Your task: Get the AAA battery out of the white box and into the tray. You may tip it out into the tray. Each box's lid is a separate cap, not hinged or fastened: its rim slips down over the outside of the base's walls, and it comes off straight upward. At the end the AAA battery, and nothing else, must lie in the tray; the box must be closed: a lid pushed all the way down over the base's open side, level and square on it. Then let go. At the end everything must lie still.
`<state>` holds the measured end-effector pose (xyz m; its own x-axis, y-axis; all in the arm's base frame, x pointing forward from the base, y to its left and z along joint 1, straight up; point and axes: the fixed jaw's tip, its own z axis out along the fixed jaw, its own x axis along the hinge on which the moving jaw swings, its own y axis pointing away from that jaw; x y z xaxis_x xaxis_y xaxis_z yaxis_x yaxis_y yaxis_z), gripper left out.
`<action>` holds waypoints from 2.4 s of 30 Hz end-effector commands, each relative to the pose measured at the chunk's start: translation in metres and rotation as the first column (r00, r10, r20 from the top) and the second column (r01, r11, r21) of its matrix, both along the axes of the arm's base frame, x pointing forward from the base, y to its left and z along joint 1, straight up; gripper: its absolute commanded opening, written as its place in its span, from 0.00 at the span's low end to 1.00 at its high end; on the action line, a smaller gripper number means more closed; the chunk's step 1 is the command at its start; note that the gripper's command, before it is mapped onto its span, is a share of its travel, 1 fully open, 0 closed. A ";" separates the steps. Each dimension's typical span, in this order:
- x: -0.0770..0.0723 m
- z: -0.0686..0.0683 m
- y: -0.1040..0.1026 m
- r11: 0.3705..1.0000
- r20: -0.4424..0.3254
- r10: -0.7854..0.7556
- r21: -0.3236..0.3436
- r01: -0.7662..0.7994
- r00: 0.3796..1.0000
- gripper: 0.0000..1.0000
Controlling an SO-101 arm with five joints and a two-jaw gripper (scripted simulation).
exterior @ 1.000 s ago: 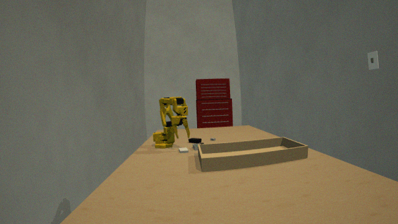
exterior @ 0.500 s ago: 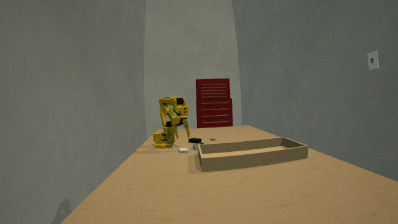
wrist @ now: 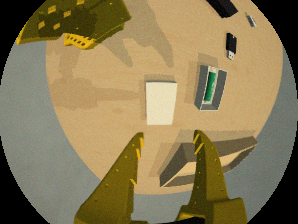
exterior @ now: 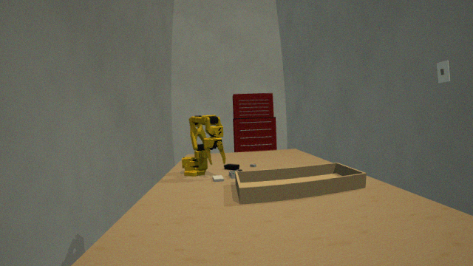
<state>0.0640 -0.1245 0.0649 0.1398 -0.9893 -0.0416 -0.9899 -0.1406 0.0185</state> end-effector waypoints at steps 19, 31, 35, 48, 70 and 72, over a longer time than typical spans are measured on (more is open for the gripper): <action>0.003 0.004 -0.003 0.996 0.024 -0.083 -0.038 0.083 0.996 0.28; 0.007 0.004 -0.001 0.977 0.024 -0.208 -0.038 0.209 0.978 0.28; 0.009 0.004 0.000 0.960 0.024 -0.275 -0.038 0.276 0.961 0.28; 0.016 0.005 0.003 0.865 0.024 -0.499 -0.038 0.499 0.866 0.28; 0.036 0.005 0.011 0.426 0.024 -0.904 -0.038 0.904 0.427 0.28; 0.039 0.005 0.012 0.363 0.024 -0.931 -0.038 0.931 0.364 0.28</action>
